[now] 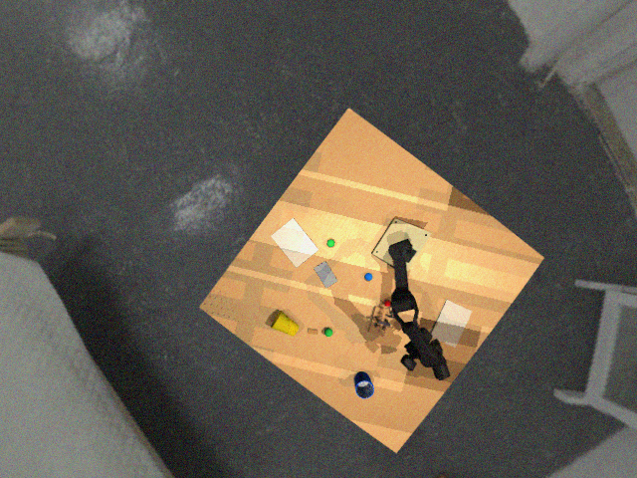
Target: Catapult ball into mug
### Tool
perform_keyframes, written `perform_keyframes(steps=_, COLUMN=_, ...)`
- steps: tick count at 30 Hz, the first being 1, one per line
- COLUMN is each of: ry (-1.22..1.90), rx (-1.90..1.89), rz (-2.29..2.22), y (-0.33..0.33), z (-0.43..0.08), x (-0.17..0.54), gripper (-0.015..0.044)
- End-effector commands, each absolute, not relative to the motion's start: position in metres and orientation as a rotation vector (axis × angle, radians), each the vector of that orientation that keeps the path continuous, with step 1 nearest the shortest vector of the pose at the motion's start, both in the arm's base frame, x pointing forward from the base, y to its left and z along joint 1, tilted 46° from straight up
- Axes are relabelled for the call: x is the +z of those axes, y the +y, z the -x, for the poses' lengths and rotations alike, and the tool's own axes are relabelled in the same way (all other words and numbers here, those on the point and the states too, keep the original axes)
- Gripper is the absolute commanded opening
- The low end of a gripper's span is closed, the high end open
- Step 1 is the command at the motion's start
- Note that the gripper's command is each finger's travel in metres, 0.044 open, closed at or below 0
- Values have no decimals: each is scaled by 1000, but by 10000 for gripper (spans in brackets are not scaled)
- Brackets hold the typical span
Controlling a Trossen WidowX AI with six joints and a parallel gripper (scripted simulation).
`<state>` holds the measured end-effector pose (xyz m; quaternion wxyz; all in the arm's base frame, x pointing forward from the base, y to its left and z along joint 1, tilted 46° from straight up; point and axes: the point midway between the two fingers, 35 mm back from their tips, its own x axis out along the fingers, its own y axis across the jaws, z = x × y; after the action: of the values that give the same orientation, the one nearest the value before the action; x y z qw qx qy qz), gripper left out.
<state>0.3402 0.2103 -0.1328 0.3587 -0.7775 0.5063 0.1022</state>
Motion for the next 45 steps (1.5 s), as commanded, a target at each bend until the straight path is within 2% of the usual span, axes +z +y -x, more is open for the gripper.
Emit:
perform_keyframes(steps=1, ry=1346, rx=318, rz=2160, y=198, z=-319, x=-135, gripper=0)
perform_keyframes(steps=24, ry=1493, rx=601, rz=2921, y=135, z=-233, x=-119, gripper=0)
perform_keyframes(steps=32, ry=1523, rx=680, rz=3134, y=115, z=-219, x=-104, gripper=0)
perform_keyframes(steps=45, ry=1521, rx=685, rz=3138, y=110, z=-220, x=-109, gripper=0)
